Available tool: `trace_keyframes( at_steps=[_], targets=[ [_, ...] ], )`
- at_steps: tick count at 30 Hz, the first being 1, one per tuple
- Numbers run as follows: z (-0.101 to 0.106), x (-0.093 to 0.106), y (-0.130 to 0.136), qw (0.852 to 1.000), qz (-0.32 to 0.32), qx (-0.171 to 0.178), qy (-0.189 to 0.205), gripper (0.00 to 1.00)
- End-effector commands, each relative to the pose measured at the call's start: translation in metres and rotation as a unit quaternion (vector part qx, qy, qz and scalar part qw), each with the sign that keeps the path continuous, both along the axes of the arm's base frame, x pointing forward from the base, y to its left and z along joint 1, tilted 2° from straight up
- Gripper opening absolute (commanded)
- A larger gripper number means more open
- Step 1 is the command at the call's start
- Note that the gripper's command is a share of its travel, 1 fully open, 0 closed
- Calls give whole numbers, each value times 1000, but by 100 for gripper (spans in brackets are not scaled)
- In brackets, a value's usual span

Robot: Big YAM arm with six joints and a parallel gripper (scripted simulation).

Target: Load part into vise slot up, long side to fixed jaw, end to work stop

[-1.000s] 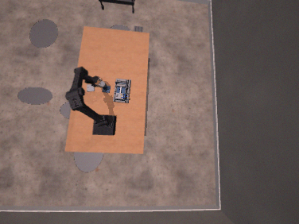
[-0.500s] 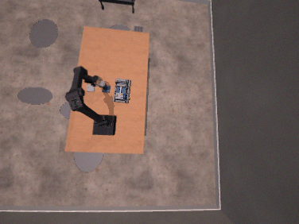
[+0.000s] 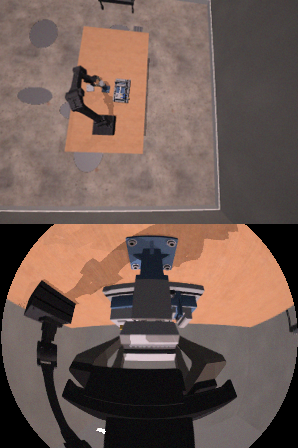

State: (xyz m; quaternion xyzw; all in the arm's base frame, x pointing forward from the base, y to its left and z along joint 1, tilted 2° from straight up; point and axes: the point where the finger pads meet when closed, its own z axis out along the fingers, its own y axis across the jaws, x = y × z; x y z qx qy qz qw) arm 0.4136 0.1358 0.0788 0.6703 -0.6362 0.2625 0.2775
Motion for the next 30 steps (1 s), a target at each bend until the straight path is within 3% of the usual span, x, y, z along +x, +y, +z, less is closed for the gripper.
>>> trace_keyframes(
  at_steps=[1,30],
  targets=[
    [30,15,16,999,7,18,-33,0],
    [34,15,16,999,7,18,-33,0]
  ],
)
